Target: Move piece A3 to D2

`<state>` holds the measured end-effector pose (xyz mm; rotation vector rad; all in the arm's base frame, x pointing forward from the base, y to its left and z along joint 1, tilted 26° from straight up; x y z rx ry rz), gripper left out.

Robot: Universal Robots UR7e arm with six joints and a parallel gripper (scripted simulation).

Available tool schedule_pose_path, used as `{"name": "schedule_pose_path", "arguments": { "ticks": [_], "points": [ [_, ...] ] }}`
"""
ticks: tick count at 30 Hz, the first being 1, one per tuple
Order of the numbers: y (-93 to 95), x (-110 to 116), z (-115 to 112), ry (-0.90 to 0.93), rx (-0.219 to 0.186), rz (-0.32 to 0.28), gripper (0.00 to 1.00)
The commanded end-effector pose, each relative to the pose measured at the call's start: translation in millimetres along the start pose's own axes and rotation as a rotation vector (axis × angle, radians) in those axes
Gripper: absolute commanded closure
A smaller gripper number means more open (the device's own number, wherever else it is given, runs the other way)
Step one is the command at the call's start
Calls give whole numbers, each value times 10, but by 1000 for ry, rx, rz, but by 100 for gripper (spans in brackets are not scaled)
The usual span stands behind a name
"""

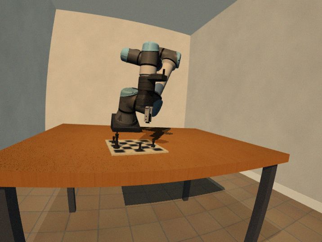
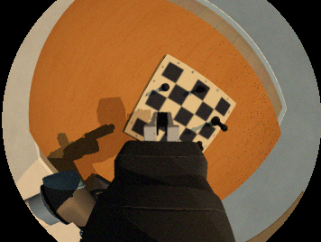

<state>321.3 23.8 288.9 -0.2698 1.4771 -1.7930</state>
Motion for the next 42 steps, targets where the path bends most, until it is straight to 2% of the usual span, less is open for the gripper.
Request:
{"name": "schedule_pose_path", "arguments": {
  "ticks": [1, 15, 17, 28, 42],
  "points": [
    [6, 61, 57, -101, -8, 13, 100],
    [21, 370, 267, -527, -9, 15, 100],
    [21, 370, 267, -527, -9, 15, 100],
    [9, 636, 405, -826, 1, 20, 100],
    [-7, 826, 492, -1017, 12, 21, 100]
  ]
}}
Point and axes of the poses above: the point where the finger pads meet when closed, its own y axis out along the fingers, its own z axis across the jaws, x = y × z, the point moved 6 cm from there along -y, back along the fingers, and after that the axes turned 10 degrees about -y, right-handed, at the moved point
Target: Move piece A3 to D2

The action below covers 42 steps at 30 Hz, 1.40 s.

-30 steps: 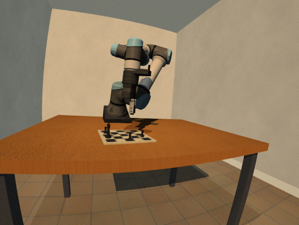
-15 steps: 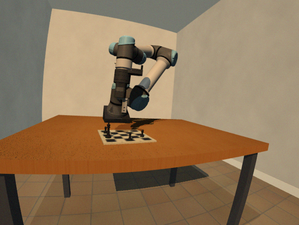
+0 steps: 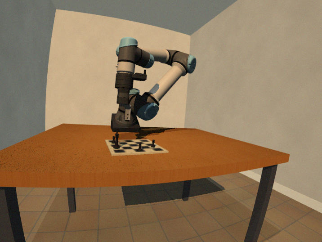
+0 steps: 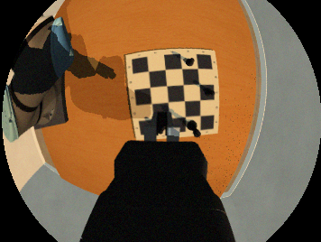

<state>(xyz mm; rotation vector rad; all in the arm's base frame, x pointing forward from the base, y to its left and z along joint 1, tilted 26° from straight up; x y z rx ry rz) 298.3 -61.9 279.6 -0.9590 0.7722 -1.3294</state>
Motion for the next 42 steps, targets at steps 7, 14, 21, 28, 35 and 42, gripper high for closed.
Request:
{"name": "schedule_pose_path", "arguments": {
  "ticks": [7, 14, 21, 28, 35, 42],
  "points": [
    [-13, 97, -59, -99, 15, 8, 100],
    [-14, 102, -62, -104, 16, 8, 100],
    [-14, 102, -62, -104, 16, 8, 100],
    [-12, 102, -62, -104, 16, 8, 100],
    [62, 102, -63, -104, 16, 8, 100],
    [247, 103, -64, -104, 16, 8, 100]
  ]
}}
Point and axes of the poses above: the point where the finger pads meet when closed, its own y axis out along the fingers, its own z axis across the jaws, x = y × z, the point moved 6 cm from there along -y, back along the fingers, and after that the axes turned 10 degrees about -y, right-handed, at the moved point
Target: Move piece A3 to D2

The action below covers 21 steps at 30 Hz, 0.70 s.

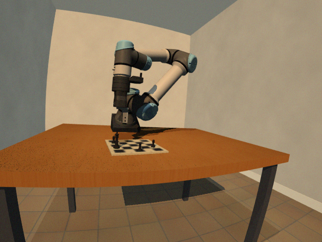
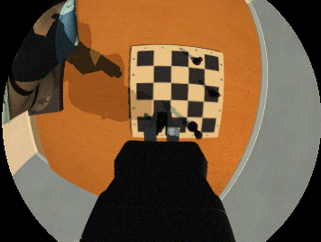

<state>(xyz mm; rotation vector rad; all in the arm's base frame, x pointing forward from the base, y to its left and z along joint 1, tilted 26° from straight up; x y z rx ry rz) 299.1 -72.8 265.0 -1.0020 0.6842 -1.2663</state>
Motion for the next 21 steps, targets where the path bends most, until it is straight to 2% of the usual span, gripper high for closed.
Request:
{"name": "schedule_pose_path", "arguments": {
  "ticks": [1, 14, 21],
  "points": [
    [111, 5, 3, 0, -1, -1, 100],
    [632, 10, -12, 0, -1, -1, 100],
    [750, 11, -15, 0, -1, -1, 100]
  ]
}}
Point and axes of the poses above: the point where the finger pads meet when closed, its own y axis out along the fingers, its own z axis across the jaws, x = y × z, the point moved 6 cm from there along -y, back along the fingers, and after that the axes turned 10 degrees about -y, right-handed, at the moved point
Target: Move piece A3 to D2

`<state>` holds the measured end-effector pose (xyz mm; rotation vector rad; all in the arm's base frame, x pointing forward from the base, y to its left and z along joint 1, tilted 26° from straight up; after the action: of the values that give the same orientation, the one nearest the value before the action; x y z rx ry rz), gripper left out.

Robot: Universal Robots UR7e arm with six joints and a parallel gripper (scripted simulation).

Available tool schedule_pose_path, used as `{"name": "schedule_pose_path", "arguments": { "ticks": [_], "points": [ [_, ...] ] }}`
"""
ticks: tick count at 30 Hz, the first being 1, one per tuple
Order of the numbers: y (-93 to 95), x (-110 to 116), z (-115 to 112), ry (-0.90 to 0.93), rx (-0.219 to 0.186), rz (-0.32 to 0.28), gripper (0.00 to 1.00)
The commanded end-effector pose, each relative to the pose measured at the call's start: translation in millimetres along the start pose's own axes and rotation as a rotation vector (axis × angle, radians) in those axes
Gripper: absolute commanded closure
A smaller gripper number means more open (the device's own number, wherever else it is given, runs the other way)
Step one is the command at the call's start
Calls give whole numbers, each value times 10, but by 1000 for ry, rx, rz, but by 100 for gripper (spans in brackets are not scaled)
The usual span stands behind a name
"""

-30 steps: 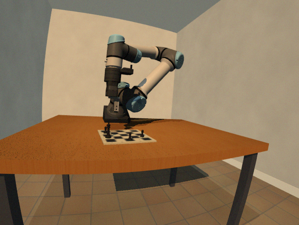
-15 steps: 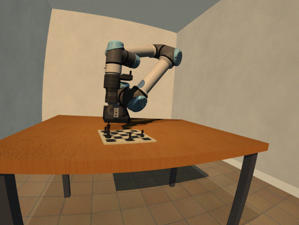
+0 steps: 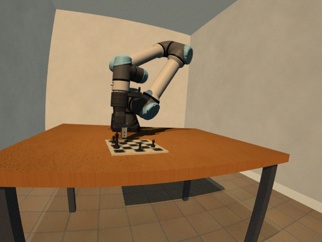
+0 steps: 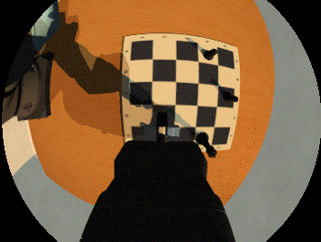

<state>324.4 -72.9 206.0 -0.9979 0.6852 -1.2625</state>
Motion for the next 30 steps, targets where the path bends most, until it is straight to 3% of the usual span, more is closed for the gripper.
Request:
{"name": "schedule_pose_path", "arguments": {
  "ticks": [1, 30],
  "points": [
    [123, 21, 20, 0, -3, -6, 100],
    [156, 21, 19, 0, -3, -6, 100]
  ]
}}
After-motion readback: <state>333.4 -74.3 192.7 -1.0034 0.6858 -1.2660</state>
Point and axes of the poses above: the point where the finger pads meet when closed, its own y axis out along the fingers, its own z axis across the jaws, x = y × z, the point moved 6 cm from there along -y, back along the fingers, and after that the axes turned 10 degrees about -y, right-handed, at the moved point
